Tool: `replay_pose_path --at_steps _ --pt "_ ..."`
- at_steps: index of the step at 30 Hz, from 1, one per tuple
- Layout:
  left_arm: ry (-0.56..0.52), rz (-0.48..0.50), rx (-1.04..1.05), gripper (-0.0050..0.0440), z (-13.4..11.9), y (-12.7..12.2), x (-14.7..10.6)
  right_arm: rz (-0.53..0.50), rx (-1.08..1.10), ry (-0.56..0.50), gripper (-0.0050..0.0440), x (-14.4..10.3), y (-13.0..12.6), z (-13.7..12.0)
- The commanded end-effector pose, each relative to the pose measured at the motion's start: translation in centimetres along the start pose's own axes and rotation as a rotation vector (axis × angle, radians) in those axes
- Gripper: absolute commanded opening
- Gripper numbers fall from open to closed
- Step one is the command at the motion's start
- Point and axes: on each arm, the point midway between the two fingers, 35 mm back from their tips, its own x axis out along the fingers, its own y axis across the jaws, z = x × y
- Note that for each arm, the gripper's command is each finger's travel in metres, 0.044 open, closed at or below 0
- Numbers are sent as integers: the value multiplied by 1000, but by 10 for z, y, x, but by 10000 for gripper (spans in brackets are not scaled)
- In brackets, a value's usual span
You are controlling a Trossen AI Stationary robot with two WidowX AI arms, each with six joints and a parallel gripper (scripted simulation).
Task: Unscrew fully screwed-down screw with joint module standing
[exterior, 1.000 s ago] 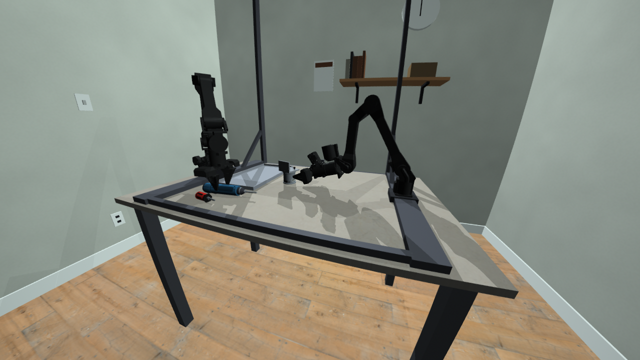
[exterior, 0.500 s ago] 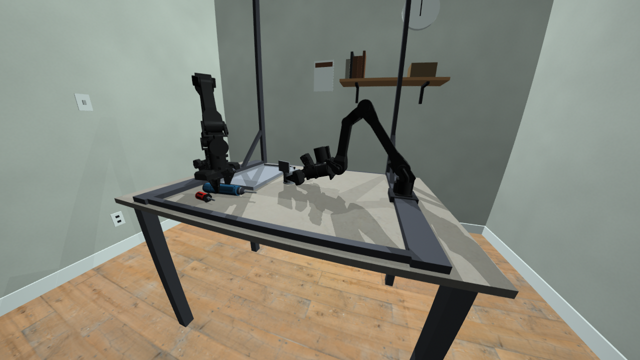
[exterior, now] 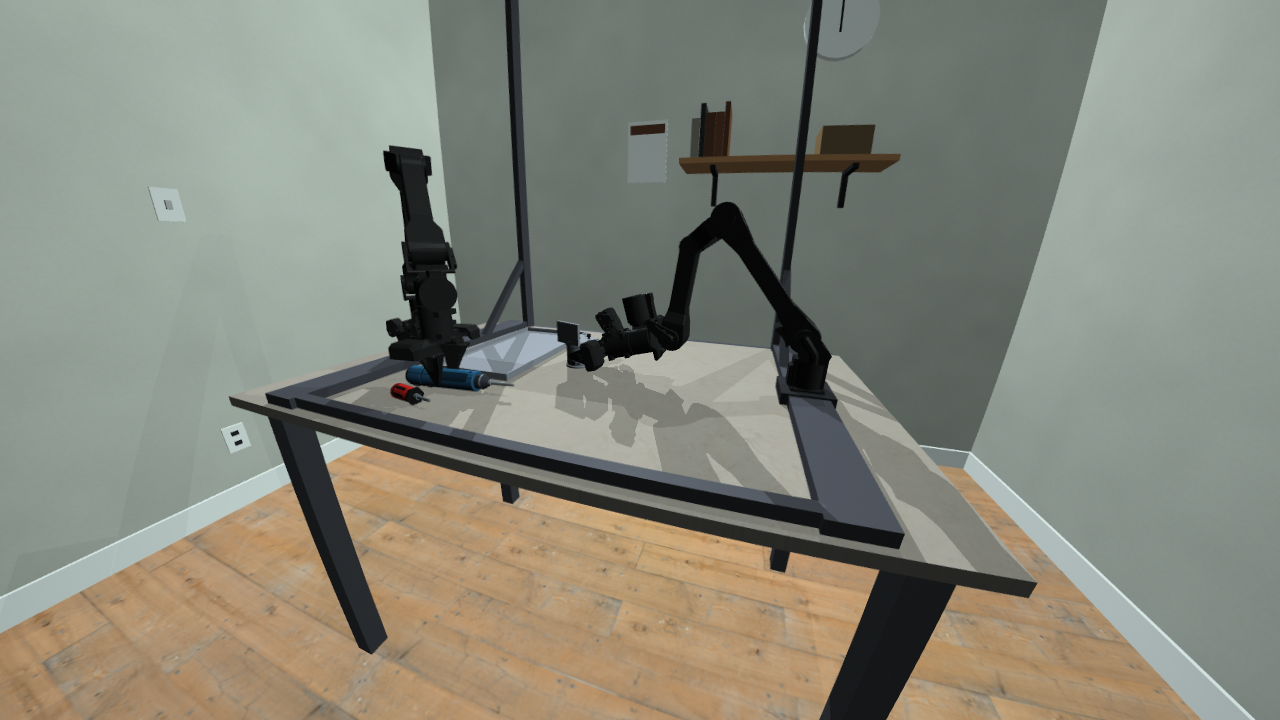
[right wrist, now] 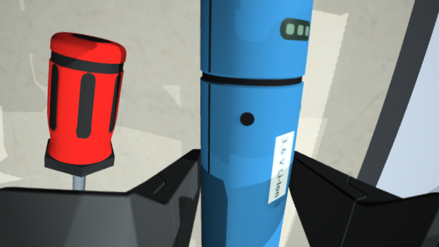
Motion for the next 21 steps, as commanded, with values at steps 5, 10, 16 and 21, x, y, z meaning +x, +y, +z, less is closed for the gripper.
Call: replay_pose_path --at_steps 5,10,16,21 --pt "-25 -1 1 285 11 0 -1 23 0 27 161 -11 6 -7" --pt "-26 -1 1 252 12 0 -2 24 0 27 161 -40 5 -6" --pt "-27 -1 1 243 12 0 -2 24 0 28 161 -66 5 -6" --pt "-27 -1 1 243 12 0 0 17 1 21 161 -69 -4 -5"
